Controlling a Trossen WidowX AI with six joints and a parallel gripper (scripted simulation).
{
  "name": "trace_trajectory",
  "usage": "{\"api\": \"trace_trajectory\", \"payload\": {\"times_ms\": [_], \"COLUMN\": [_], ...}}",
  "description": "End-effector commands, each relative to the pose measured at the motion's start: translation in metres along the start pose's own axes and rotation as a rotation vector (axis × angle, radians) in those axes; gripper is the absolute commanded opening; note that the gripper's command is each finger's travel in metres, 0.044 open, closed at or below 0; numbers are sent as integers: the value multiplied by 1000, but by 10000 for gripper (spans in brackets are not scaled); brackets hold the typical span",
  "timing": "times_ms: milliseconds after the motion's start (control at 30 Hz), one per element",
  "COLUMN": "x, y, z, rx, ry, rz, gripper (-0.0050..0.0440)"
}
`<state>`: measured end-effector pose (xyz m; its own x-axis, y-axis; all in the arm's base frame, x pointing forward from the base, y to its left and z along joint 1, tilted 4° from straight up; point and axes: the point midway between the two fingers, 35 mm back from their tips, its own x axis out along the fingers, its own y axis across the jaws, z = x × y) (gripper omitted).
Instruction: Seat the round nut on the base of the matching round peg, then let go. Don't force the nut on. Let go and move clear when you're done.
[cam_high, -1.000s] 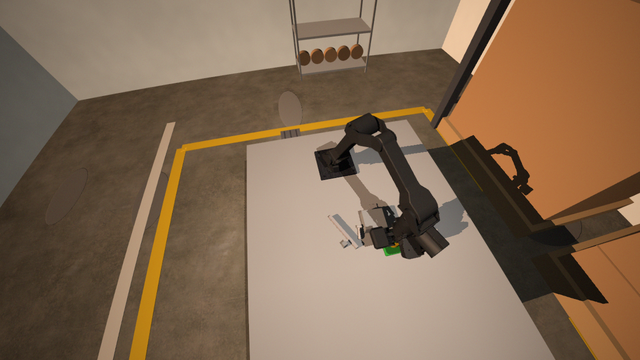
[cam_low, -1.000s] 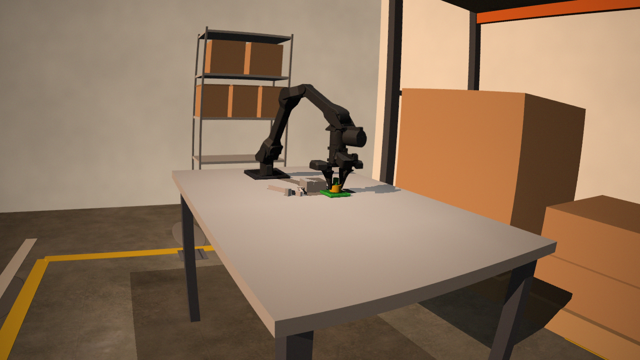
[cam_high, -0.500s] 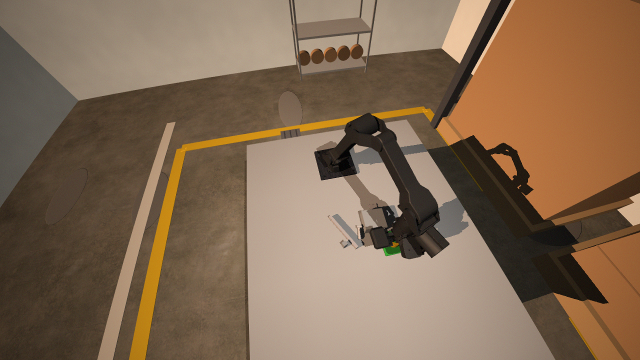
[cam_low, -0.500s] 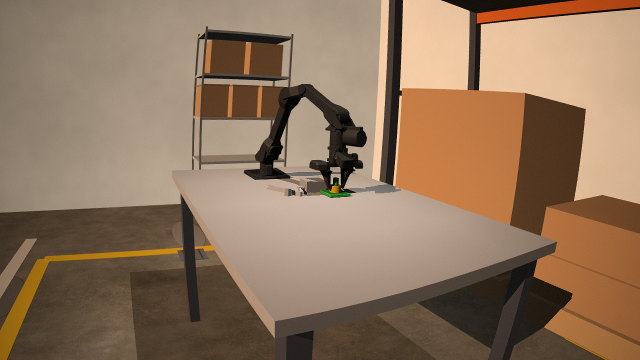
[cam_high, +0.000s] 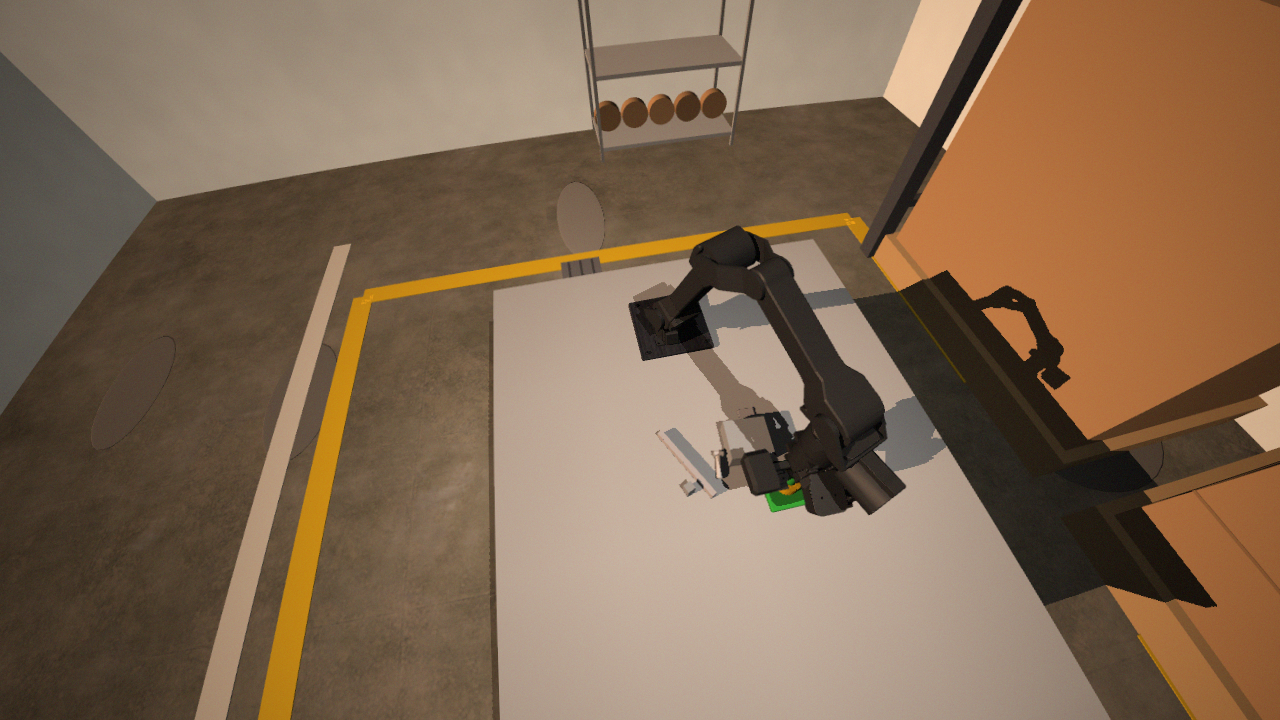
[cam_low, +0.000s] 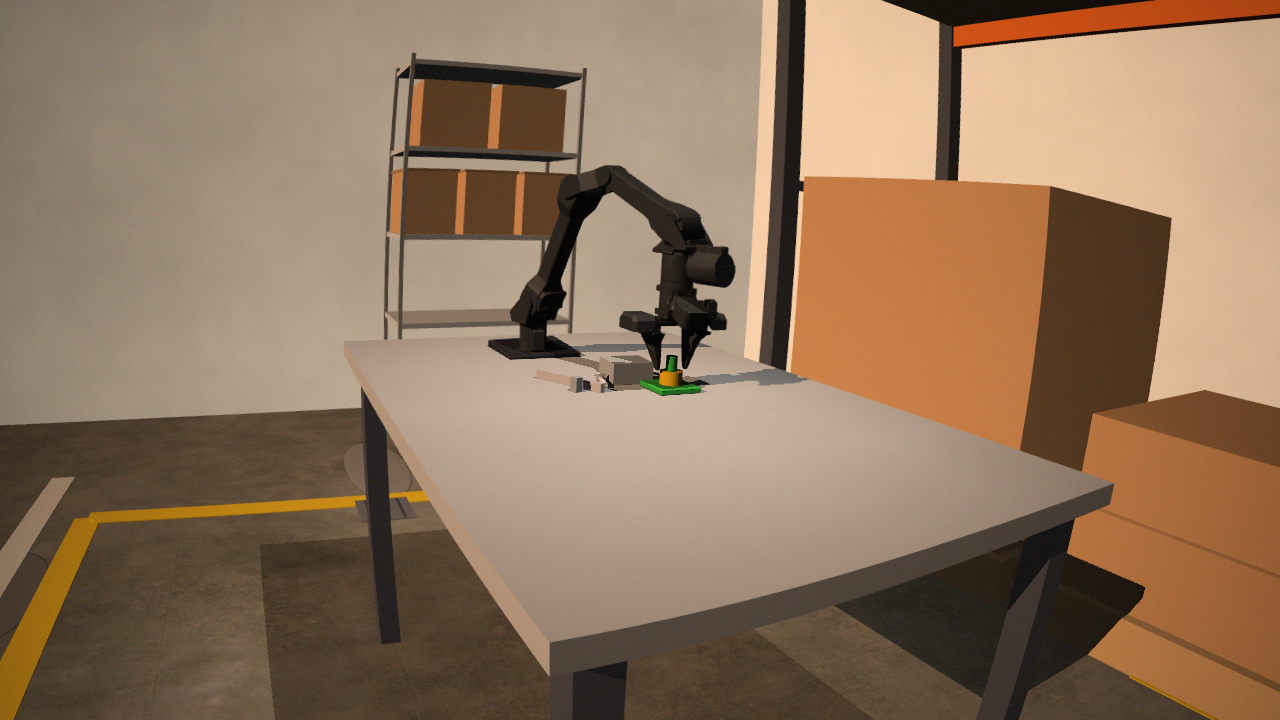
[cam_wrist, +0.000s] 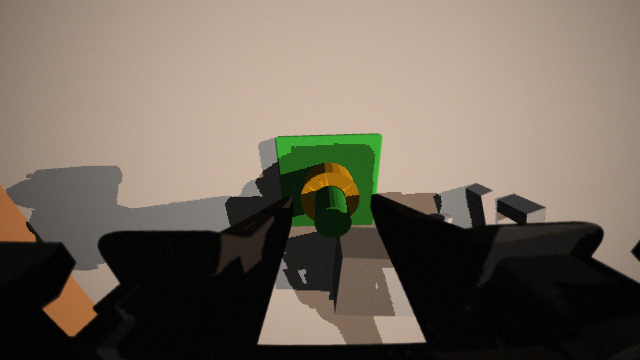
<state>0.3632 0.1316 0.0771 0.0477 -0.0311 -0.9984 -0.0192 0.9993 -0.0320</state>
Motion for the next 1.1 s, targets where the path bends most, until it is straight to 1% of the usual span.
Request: {"api": "trace_trajectory", "payload": {"times_ms": [0,133,200,267,1067], "x": [-31,-80,-95,-103,-104], "y": [3,2,1,1,1], "z": [9,6,3,2,2], "rx": [3,0,0,-1,-1], "ry": [-50,-44,-42,-41,-41], "rz": [17,13,12,11,11], "gripper": [260,260,260,260,260]}}
